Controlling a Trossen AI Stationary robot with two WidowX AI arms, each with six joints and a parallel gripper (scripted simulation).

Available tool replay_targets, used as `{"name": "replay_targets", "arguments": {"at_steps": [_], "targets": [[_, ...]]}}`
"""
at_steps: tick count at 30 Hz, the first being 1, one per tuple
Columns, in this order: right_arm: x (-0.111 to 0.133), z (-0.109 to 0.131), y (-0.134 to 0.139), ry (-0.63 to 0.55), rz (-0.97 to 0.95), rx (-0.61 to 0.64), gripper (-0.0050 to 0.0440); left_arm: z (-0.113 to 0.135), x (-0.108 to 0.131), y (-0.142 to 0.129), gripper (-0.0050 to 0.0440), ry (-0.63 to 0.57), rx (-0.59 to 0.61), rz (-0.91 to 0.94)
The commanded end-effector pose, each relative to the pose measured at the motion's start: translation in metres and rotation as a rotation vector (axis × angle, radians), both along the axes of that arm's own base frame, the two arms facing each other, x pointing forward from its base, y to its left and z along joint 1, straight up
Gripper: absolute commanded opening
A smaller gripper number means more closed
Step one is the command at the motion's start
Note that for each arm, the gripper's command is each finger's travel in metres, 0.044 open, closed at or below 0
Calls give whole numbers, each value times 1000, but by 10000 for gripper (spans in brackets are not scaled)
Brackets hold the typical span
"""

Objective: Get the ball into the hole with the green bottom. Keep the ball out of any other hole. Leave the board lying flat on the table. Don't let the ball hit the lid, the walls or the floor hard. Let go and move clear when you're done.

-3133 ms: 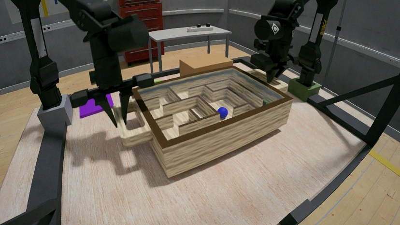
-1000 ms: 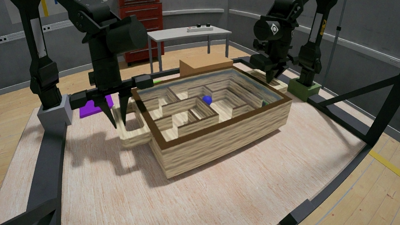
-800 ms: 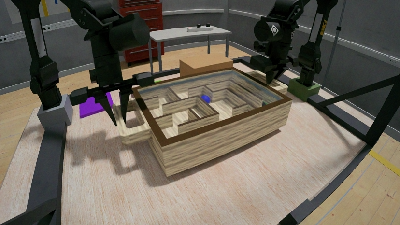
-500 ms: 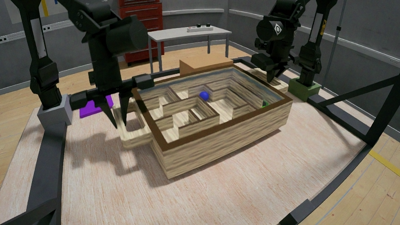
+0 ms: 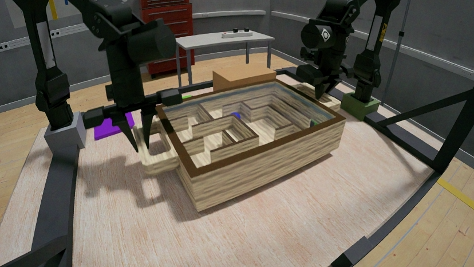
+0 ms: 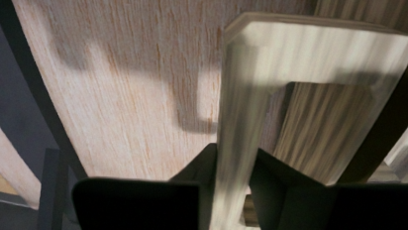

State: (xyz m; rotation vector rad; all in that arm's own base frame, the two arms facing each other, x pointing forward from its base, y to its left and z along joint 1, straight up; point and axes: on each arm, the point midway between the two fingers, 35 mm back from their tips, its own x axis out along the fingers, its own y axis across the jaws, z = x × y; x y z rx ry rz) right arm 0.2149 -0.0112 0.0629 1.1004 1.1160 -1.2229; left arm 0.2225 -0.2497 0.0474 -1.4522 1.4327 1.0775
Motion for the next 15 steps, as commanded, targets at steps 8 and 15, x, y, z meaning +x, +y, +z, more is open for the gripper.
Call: {"name": "replay_targets", "arguments": {"at_steps": [8,15], "targets": [[10,23,5,9,1,-70,-50,-1,-6,-11,-50,-55,32,-5],[10,27,3,36,3,-39,-50,1,-6,-11,-50,-86,-5,-6]]}}
